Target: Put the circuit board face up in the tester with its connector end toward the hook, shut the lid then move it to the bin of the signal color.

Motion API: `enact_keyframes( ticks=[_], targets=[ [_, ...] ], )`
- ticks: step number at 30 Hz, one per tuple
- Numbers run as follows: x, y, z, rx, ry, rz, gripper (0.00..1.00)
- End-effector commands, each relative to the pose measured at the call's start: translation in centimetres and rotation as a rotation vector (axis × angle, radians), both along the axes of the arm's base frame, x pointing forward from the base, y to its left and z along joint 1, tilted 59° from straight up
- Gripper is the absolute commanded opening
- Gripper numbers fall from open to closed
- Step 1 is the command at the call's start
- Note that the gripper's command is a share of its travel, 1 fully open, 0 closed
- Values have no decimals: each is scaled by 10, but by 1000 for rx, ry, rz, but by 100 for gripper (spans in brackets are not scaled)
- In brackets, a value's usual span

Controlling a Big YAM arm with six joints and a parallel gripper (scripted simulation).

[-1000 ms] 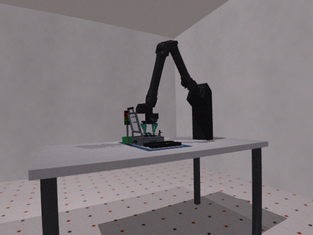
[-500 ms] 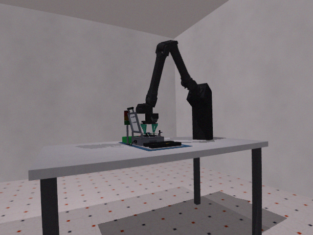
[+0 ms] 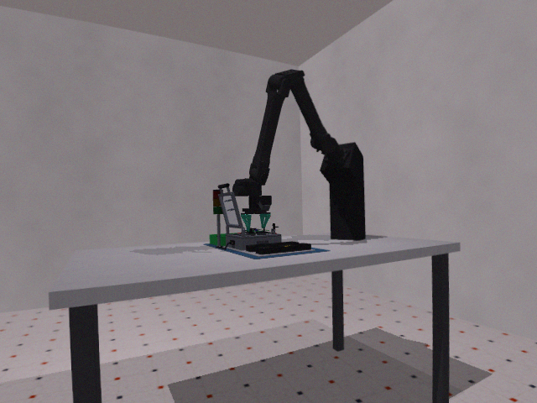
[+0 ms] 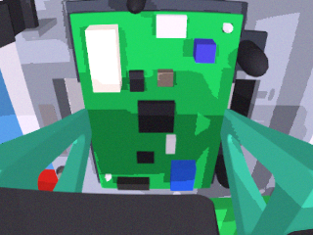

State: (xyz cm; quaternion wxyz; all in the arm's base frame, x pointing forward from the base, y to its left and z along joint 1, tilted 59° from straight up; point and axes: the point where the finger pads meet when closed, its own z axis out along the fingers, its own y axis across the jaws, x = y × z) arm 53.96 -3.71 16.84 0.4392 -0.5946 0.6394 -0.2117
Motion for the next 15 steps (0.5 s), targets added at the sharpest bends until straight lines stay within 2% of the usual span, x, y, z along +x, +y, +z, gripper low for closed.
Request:
enact_keyframes(
  ticks=[1,10,15],
  targets=[
    [0,8,14,-1,-30,14,72],
    [0,8,14,0,-30,14,72],
    [4,8,5,4,-17,11,72]
  ],
)
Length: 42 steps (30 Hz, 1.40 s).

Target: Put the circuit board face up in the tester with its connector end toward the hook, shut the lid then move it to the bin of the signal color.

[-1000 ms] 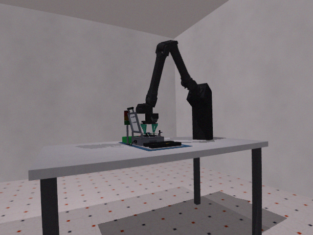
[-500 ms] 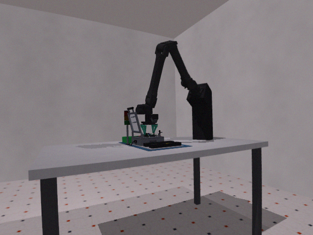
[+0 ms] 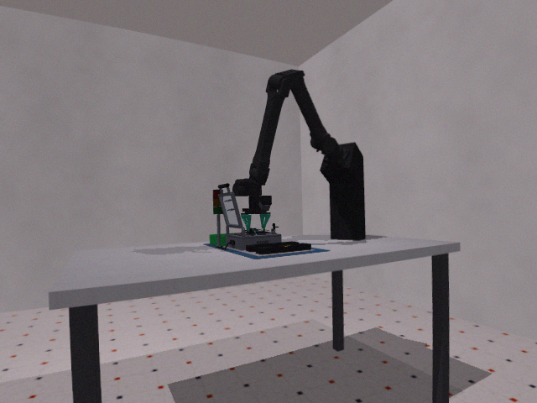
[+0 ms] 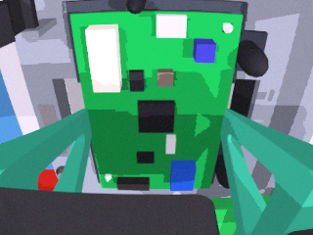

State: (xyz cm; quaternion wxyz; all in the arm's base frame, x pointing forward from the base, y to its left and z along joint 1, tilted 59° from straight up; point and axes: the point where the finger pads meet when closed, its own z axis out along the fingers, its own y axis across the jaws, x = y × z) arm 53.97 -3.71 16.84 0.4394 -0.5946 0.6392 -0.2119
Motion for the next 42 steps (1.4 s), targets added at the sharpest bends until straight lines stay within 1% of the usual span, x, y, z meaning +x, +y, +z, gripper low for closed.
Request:
enact_keyframes(
  ticks=[1,5,6,10,11,42],
  targets=[
    [4,8,3,5,-14,11,72],
    [5,8,5,3,-15,11,72],
    [3,8,10,0,-23,11,72],
    [4,8,7,2,-20,11,72],
    [4,8,7,2,-20,11,92],
    [4,8,7,1,-20,12,92]
  ],
)
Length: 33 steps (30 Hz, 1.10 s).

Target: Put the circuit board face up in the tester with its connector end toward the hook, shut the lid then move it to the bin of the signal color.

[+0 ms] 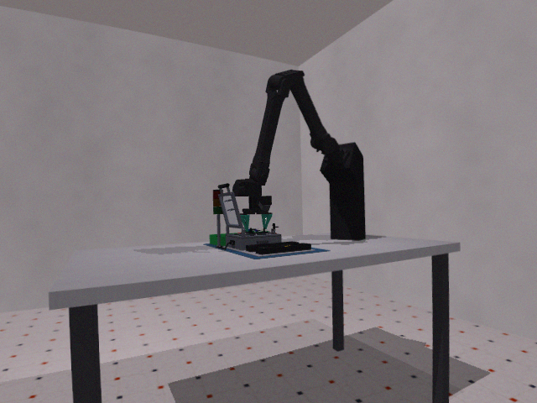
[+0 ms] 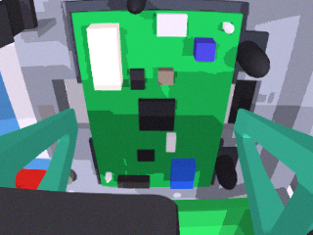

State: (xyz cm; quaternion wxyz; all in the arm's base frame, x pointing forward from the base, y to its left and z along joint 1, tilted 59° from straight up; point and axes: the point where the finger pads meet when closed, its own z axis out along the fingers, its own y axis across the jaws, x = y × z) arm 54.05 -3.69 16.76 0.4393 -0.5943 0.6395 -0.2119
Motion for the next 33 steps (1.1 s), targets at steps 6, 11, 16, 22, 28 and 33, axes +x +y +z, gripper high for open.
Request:
enact_keyframes(
  ticks=[6,11,16,22,28,33],
  targets=[
    [3,8,8,1,-21,12,92],
    [1,8,13,-1,-26,13,92],
    [-8,2,13,-4,-16,9,92],
    [-28,-12,25,-9,-17,-5,92],
    [-67,-23,49,-9,-17,-4,92],
    [-91,-30,64,-10,-17,-4,92]
  ],
)
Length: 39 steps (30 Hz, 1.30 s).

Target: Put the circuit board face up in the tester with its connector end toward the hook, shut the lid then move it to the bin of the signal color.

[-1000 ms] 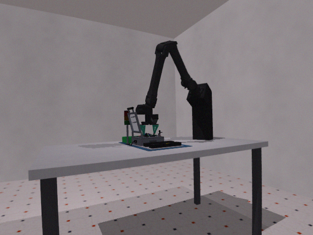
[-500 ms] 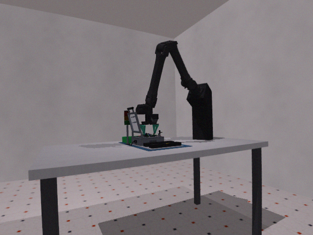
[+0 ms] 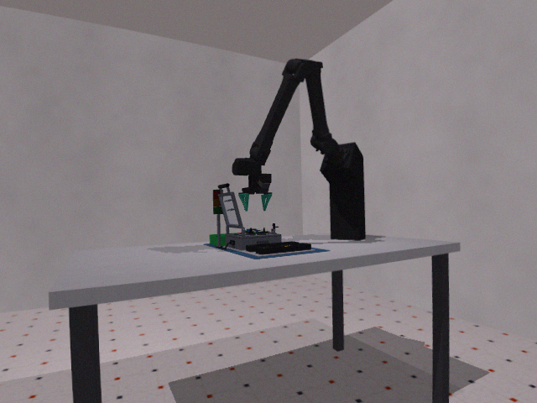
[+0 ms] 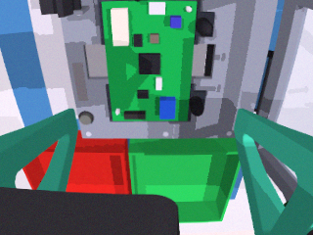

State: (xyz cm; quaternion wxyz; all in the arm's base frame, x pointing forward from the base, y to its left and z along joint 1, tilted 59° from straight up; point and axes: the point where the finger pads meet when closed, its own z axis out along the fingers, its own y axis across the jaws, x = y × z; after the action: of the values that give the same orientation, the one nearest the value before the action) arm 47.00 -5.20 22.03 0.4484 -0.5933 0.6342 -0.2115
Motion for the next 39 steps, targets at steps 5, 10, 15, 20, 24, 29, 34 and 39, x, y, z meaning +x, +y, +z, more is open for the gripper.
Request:
enact_keyframes(
  ticks=[5,10,15,20,24,29,34,39],
  targets=[
    [-64,-27,41,-23,-6,-13,92],
    [-101,-41,83,-39,-30,-13,92],
    [-119,-46,94,-42,-30,-13,92],
    [-135,-50,104,-44,-30,-13,92],
    [-139,-51,106,-44,-29,-13,92],
    [-136,-54,101,-35,-15,-13,48],
    [-136,-54,101,-36,-17,-14,48],
    [-136,-54,101,-35,-17,-14,48]
  ],
)
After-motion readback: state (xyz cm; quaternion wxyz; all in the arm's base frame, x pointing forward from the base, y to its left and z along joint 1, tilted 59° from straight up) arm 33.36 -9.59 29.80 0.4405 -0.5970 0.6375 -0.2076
